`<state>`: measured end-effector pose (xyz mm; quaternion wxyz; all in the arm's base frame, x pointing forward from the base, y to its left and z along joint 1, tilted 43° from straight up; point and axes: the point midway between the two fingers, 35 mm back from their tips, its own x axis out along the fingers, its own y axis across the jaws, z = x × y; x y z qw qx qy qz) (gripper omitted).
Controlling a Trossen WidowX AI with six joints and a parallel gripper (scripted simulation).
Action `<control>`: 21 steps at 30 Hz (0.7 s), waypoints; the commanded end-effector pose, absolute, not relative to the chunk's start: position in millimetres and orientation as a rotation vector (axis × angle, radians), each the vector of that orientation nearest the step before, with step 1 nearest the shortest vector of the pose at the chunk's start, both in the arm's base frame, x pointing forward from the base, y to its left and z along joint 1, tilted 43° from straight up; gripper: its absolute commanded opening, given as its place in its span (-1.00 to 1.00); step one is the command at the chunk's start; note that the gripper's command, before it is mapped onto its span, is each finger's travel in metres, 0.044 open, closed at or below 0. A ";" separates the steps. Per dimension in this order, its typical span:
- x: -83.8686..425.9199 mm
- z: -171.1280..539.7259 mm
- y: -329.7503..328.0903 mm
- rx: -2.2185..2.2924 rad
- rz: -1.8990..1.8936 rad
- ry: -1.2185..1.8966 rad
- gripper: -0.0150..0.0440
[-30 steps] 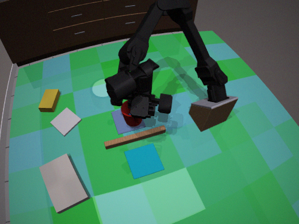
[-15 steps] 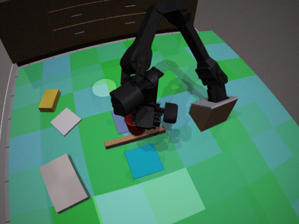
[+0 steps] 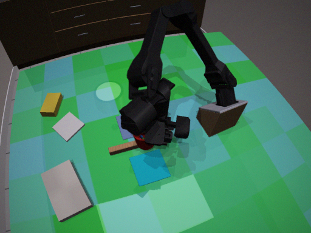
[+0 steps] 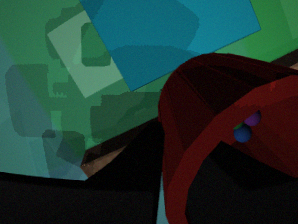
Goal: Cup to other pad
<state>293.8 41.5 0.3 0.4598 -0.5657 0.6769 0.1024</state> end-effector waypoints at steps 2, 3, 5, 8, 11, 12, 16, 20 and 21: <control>296.4 -6.5 51.4 -1.383 0.250 1.661 -0.49; 296.5 -8.0 53.2 -1.383 0.250 1.661 -0.49; 296.8 -10.9 56.7 -1.383 0.250 1.661 -0.49; 297.3 -15.0 61.8 -1.383 0.251 1.660 -0.49; 297.8 -19.1 67.0 -1.382 0.251 1.660 -0.49; 298.0 -20.5 68.7 -1.382 0.251 1.660 -0.49; 298.8 -25.9 75.5 -1.382 0.251 1.660 -0.49; 299.5 -31.4 82.6 -1.382 0.251 1.660 -0.49; 299.7 -32.8 84.4 -1.382 0.251 1.660 -0.49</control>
